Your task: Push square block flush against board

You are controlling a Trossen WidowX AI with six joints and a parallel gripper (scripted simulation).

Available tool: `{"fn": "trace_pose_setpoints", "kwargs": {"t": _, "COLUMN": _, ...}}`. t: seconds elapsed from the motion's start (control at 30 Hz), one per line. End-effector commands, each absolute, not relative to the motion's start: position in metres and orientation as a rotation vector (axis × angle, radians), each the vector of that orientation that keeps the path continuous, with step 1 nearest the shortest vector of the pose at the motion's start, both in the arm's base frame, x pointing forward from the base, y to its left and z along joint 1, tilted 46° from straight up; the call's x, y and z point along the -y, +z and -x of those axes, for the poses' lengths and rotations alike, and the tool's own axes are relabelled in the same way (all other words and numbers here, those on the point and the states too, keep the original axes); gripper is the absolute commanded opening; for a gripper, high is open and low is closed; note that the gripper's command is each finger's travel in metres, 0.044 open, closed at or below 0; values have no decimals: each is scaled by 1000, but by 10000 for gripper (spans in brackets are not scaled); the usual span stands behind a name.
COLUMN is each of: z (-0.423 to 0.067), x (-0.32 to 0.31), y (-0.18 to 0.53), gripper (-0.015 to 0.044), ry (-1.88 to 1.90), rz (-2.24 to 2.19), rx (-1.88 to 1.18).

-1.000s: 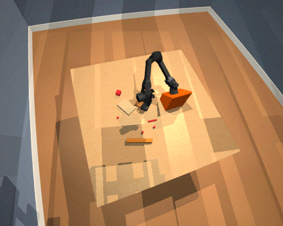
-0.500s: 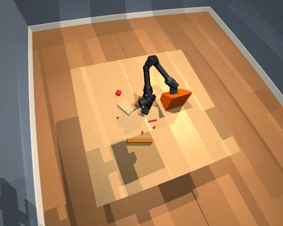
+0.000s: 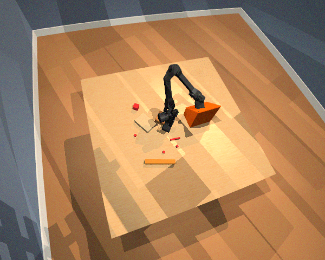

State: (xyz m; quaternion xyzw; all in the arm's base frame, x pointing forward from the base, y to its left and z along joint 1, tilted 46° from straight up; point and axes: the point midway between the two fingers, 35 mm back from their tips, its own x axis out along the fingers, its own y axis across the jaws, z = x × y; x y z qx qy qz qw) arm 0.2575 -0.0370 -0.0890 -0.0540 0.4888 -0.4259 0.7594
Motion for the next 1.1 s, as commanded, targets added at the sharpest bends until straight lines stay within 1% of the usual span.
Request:
{"fn": "trace_pose_setpoints", "kwargs": {"t": 0.0, "z": -264, "x": 38, "y": -86, "gripper": 0, "ry": -925, "rz": 120, "rx": -1060}}
{"fn": "trace_pose_setpoints", "kwargs": {"t": 1.07, "z": -296, "x": 49, "y": -67, "gripper": 0, "ry": -924, "rz": 118, "rx": -1060}}
